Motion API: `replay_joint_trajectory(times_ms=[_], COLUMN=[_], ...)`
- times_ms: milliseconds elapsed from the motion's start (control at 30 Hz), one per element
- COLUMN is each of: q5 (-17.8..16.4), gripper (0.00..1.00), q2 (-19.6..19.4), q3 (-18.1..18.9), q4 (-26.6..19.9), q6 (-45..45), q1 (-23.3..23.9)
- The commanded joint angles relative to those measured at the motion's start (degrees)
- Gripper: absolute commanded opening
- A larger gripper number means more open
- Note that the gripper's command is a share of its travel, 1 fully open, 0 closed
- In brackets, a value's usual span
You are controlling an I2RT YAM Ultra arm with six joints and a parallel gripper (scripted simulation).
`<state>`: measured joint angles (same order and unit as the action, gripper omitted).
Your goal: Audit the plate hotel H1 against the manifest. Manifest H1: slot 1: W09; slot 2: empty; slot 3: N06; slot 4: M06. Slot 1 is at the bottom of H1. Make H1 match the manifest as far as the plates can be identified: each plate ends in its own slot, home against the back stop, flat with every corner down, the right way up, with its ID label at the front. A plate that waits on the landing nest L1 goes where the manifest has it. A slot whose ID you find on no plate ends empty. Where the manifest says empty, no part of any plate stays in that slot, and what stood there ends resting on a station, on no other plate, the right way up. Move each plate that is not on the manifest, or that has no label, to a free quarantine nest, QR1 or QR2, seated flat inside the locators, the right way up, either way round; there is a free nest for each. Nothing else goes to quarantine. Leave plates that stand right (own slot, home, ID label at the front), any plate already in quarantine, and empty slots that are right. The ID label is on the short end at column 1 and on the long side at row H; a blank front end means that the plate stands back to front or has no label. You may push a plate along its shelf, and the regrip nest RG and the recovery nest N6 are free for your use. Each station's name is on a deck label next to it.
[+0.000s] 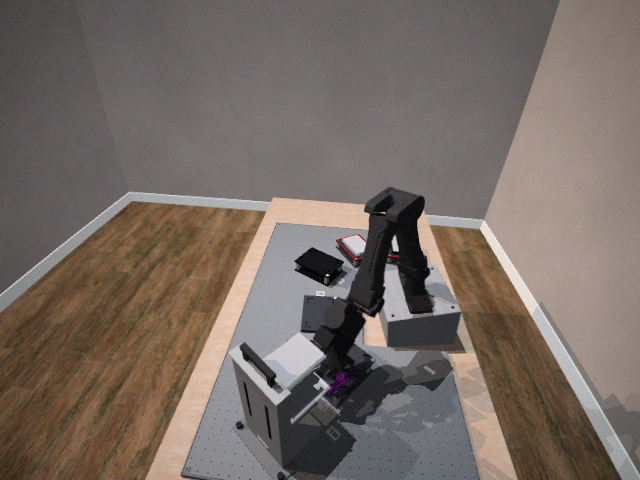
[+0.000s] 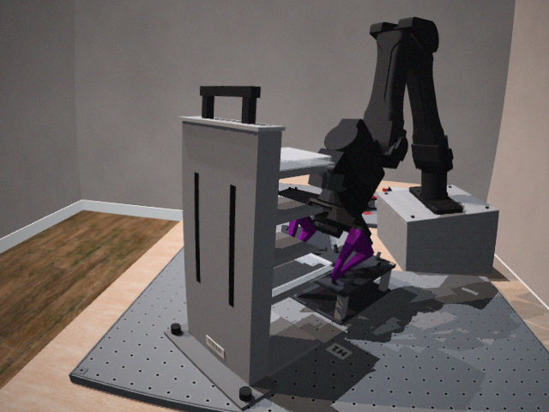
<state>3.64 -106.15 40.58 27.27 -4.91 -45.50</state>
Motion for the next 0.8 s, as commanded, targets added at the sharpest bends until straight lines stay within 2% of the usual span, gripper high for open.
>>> replay_joint_trajectory(times_ms=[0, 267, 300, 767], q5=[-0.04, -0.04, 0.11, 0.07], gripper=[1.00, 1.00, 1.00, 1.00], q2=[0.36, 0.36, 2.81, 6.43], q3=[0.26, 0.26, 0.19, -5.45], q4=[0.41, 0.41, -1.97, 0.01], q6=[-0.09, -0.09, 0.02, -0.01], q1=[-0.04, -0.04, -0.23, -0.17])
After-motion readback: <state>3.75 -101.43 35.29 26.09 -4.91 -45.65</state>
